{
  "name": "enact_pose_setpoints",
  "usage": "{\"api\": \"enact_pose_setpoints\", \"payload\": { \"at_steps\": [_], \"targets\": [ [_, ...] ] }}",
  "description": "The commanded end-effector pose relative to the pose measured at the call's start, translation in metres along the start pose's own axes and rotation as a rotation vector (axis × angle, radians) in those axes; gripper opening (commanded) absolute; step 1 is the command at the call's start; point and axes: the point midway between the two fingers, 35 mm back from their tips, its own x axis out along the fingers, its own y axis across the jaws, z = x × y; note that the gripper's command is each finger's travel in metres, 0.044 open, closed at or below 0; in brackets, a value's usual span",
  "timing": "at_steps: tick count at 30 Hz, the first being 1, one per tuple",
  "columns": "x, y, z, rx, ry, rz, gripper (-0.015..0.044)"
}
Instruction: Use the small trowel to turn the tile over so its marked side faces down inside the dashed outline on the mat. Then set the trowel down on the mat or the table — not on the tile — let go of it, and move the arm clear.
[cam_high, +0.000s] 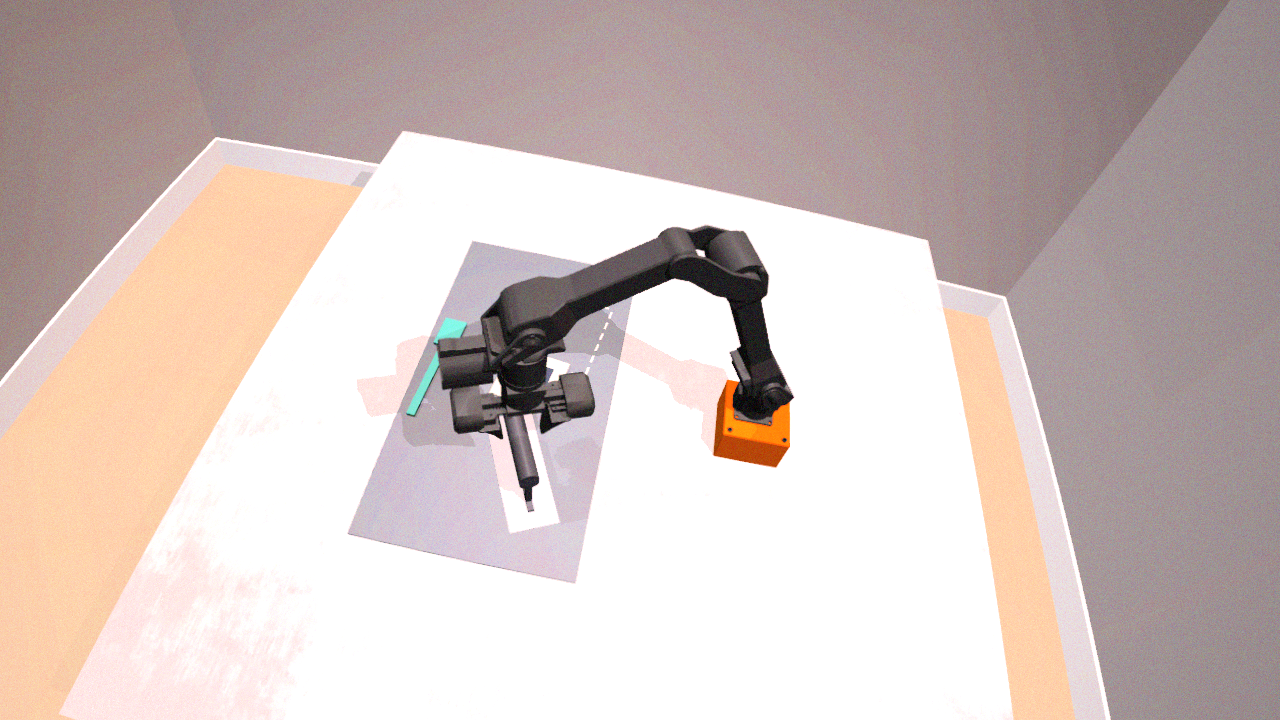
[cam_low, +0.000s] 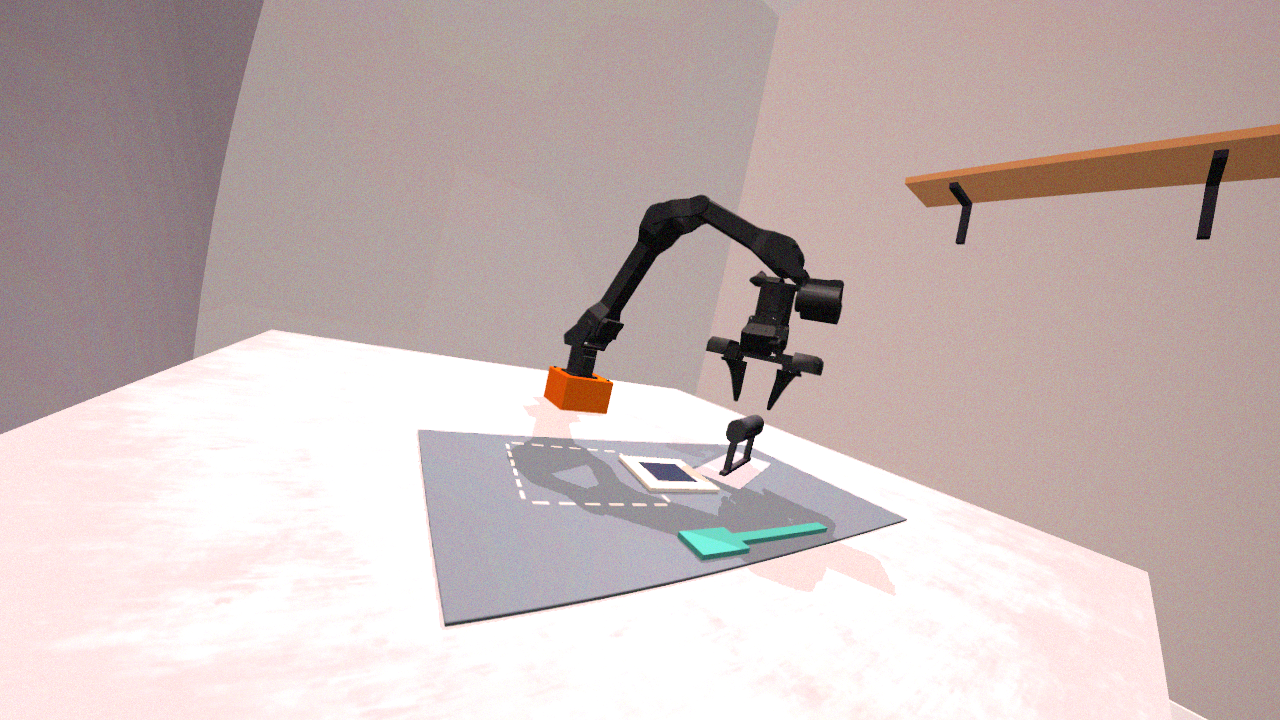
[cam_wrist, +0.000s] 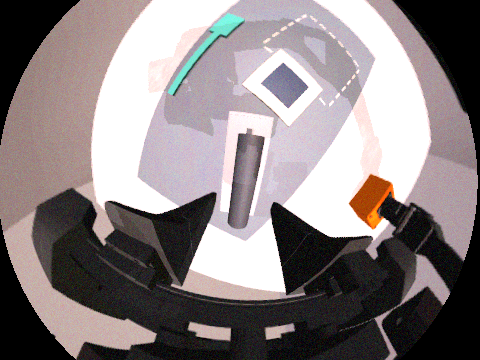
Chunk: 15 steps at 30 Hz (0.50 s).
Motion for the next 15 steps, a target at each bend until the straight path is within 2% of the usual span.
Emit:
{"api": "enact_pose_setpoints", "payload": {
  "at_steps": [1,15],
  "targets": [
    [-0.001,-0.001,0.0,0.004,0.0,-0.008,0.027],
    [0.021,0.001,0.001,-0.018,0.0,-0.008,0.027]
  ]
}}
